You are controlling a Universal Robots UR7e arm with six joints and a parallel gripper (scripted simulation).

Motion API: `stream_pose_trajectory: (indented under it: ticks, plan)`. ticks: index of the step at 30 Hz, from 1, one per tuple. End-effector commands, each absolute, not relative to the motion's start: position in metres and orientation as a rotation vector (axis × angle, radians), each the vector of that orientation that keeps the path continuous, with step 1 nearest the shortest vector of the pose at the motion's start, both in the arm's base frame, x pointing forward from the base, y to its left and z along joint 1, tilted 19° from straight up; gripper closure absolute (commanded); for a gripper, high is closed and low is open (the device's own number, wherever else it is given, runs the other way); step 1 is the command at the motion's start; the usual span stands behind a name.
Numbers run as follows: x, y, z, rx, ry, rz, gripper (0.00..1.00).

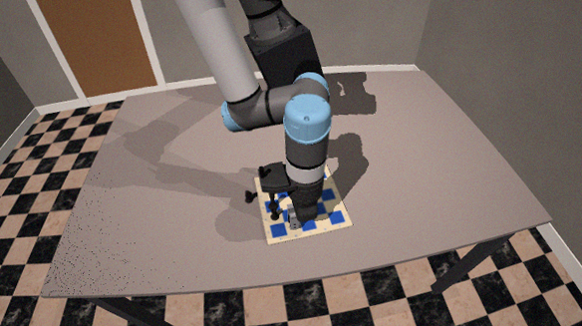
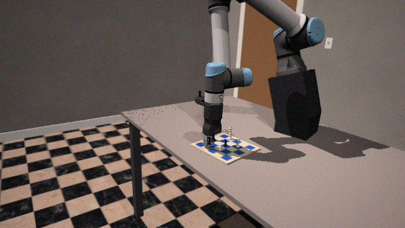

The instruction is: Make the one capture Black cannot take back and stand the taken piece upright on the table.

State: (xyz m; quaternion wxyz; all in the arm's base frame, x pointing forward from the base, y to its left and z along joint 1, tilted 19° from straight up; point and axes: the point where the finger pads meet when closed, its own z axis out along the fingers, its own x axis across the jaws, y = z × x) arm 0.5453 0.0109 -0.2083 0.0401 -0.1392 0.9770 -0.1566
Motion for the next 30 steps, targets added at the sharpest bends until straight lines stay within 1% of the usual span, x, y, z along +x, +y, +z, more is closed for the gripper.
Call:
stream_pose_trajectory:
  ticks: [1,30]
  plan:
    - [0.5459,0.0108,-0.2086,-0.426,2.992,-0.48,1.0]
    - [0.5462,0.0101,-0.2111,-0.426,2.992,-0.48,1.0]
